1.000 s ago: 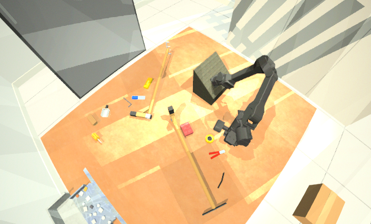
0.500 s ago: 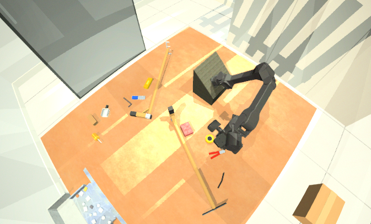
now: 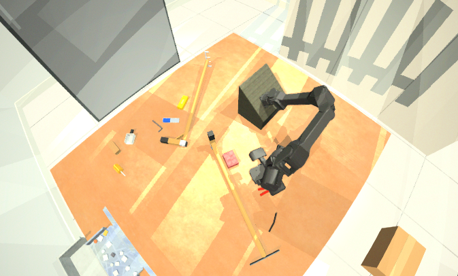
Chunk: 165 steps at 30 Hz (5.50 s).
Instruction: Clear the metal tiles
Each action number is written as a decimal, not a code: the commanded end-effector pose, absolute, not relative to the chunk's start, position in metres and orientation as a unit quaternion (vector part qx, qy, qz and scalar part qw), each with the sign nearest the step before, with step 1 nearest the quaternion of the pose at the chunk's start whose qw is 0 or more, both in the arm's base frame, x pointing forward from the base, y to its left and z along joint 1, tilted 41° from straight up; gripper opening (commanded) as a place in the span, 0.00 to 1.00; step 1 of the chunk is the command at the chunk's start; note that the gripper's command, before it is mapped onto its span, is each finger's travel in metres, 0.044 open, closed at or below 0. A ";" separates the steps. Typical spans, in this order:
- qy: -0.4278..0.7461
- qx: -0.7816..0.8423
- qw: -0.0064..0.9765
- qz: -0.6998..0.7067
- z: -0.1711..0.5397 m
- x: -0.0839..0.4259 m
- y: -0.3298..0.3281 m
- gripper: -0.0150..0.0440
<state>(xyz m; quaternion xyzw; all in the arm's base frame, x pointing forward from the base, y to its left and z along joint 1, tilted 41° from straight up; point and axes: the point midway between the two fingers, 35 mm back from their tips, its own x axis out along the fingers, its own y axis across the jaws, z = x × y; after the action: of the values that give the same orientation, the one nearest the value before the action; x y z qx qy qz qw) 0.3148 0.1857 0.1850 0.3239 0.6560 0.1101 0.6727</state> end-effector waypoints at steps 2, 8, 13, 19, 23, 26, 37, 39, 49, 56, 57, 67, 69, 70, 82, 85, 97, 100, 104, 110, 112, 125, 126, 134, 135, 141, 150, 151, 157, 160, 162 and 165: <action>0.668 0.354 0.650 0.073 0.179 0.328 0.177 0.25; 0.678 0.389 0.623 0.029 0.174 0.344 0.165 0.25; 0.684 0.417 0.599 -0.008 0.168 0.356 0.155 0.25; 0.688 0.450 0.567 -0.052 0.162 0.370 0.141 0.25; 0.689 0.471 0.545 -0.081 0.157 0.378 0.131 0.25; 0.689 0.487 0.527 -0.102 0.153 0.385 0.124 0.25; 0.683 0.540 0.457 -0.179 0.137 0.406 0.094 0.25; 0.681 0.550 0.443 -0.193 0.134 0.409 0.088 0.25; 0.667 0.592 0.372 -0.258 0.118 0.424 0.059 0.25; 0.652 0.618 0.318 -0.302 0.106 0.432 0.037 0.25; 0.650 0.621 0.310 -0.308 0.104 0.433 0.034 0.25; 0.627 0.648 0.241 -0.358 0.089 0.440 0.007 0.25; 0.626 0.649 0.238 -0.360 0.088 0.440 0.006 0.25; 0.626 0.649 0.238 -0.360 0.088 0.440 0.006 0.25; 0.626 0.649 0.239 -0.360 0.069 0.444 0.021 0.25; 0.625 0.650 0.239 -0.360 0.062 0.446 0.025 0.25; 0.625 0.650 0.239 -0.360 0.038 0.448 0.045 0.25; 0.625 0.650 0.239 -0.360 0.032 0.448 0.051 0.25; 0.625 0.650 0.239 -0.360 0.024 0.448 0.057 0.25; 0.625 0.650 0.239 -0.360 0.012 0.448 0.068 0.25; 0.625 0.650 0.239 -0.360 0.008 0.447 0.072 0.25; 0.626 0.650 0.238 -0.359 -0.017 0.442 0.094 0.25; 0.626 0.650 0.237 -0.359 -0.019 0.442 0.096 0.25; 0.627 0.650 0.236 -0.358 -0.034 0.437 0.110 0.25; 0.627 0.651 0.236 -0.358 -0.035 0.436 0.112 0.25; 0.628 0.651 0.235 -0.357 -0.044 0.432 0.120 0.25; 0.628 0.650 0.235 -0.357 -0.041 0.424 0.122 0.25; 0.628 0.650 0.235 -0.357 -0.041 0.423 0.122 0.25; 0.628 0.650 0.235 -0.357 -0.039 0.416 0.124 0.25; 0.628 0.650 0.235 -0.357 -0.038 0.412 0.125 0.25; 0.628 0.650 0.235 -0.358 -0.038 0.409 0.125 0.25; 0.628 0.650 0.235 -0.358 -0.037 0.406 0.126 0.25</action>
<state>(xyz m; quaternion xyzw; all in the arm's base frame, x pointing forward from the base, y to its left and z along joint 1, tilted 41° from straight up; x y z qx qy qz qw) 0.4067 0.1248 -0.0432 0.6462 0.6300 -0.3622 0.2331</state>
